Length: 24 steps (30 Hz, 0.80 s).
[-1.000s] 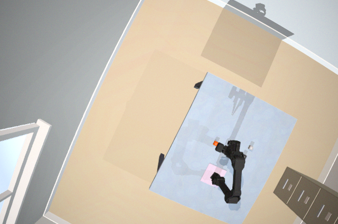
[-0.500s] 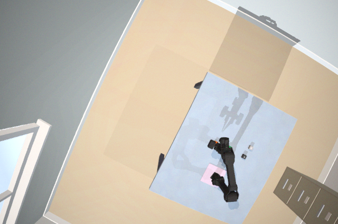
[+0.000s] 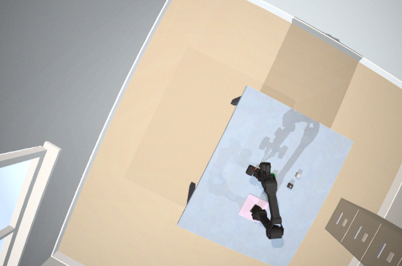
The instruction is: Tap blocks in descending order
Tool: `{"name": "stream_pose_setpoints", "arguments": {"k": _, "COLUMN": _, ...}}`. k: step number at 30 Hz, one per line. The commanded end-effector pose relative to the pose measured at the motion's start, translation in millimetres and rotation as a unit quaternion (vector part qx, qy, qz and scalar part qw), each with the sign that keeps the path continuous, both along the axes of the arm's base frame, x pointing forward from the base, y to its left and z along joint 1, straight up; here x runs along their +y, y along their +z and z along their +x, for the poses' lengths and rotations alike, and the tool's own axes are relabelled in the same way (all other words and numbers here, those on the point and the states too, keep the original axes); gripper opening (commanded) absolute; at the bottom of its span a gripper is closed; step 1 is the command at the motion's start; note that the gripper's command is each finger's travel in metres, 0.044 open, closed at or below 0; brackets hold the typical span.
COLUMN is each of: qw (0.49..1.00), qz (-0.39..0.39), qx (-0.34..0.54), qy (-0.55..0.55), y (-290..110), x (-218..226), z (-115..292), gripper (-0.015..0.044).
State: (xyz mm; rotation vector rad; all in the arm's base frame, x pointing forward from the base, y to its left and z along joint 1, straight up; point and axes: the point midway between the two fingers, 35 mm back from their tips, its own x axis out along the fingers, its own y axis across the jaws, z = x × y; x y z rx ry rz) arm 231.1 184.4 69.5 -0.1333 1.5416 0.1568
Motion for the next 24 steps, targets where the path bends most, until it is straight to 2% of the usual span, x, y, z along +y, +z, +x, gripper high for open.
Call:
{"name": "stream_pose_setpoints", "arguments": {"k": 1, "qw": 1.0, "qz": 0.0, "qx": 0.0, "qy": -0.003, "y": -7.4, "x": -0.1, "z": -0.1, "gripper": 0.002}}
{"name": "stream_pose_setpoints", "arguments": {"k": 13, "qw": 1.0, "qz": 0.0, "qx": 0.0, "qy": -0.003, "y": -17.6, "x": -0.3, "z": -0.2, "gripper": 0.002}}
{"name": "stream_pose_setpoints", "arguments": {"k": 18, "qw": 1.0, "qz": 0.0, "qx": 0.0, "qy": -0.003, "y": 11.0, "x": -0.6, "z": -0.7, "gripper": 0.002}}
{"name": "stream_pose_setpoints", "arguments": {"k": 22, "qw": 1.0, "qz": 0.0, "qx": 0.0, "qy": -0.003, "y": 12.5, "x": -0.7, "z": -0.8, "gripper": 0.002}}
{"name": "stream_pose_setpoints", "arguments": {"k": 24, "qw": 1.0, "qz": 0.0, "qx": 0.0, "qy": -0.003, "y": 19.0, "x": 4.6, "z": -1.9, "gripper": 0.0072}}
